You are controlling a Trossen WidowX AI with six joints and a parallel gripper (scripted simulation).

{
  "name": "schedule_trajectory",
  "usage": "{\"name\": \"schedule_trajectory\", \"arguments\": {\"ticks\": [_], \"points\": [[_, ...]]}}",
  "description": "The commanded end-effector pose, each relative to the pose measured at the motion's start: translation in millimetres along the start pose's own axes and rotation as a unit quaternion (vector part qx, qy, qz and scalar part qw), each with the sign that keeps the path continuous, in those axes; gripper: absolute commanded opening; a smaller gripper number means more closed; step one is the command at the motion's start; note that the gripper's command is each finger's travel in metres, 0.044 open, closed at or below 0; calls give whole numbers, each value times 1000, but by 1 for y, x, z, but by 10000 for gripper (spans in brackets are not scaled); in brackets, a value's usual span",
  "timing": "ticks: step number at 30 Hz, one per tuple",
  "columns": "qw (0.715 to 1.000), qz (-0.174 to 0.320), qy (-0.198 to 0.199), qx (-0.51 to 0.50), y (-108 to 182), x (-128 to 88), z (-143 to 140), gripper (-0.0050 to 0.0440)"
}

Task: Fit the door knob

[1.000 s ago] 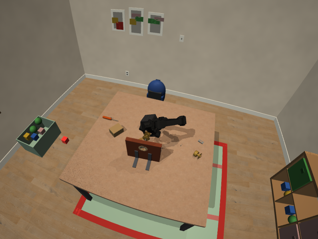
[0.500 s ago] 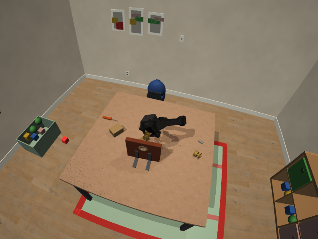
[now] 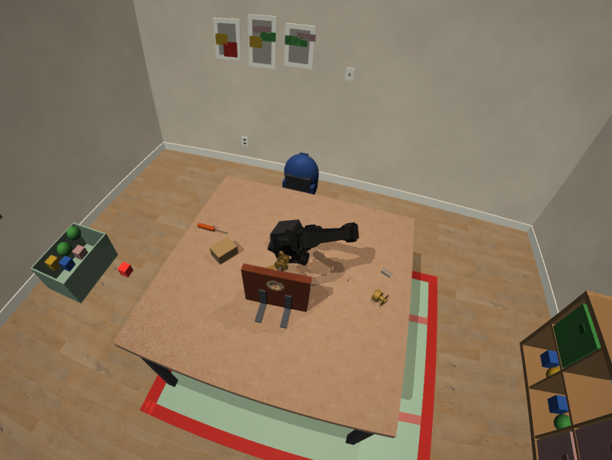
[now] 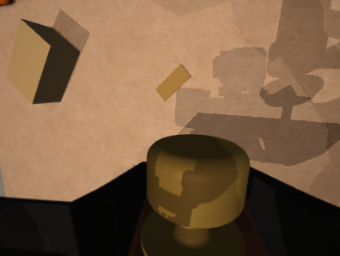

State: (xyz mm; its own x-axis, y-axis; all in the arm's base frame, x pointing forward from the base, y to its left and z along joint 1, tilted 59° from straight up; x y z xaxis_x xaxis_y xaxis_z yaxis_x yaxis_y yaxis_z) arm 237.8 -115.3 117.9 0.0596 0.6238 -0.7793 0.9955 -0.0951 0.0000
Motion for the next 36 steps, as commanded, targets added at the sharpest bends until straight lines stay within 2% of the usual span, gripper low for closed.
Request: {"name": "schedule_trajectory", "arguments": {"ticks": [1,36], "points": [[1000,5,-1,-1,-1,-1,0,0],[1000,3,-2,-2,3,-2,1,0]]}}
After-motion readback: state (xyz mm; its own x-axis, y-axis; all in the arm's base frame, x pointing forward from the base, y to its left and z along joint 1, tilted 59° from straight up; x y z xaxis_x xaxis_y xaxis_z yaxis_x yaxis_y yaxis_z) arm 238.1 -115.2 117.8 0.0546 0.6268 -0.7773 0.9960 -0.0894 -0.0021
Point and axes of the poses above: the point midway between the two fingers, 35 mm back from their tips, its own x axis out along the fingers, its own z axis across the jaws, y = z × x, the point moved 4 cm from there along -x, back along the fingers, and after that the axes turned 13 degrees about x, right-handed, at the moved point
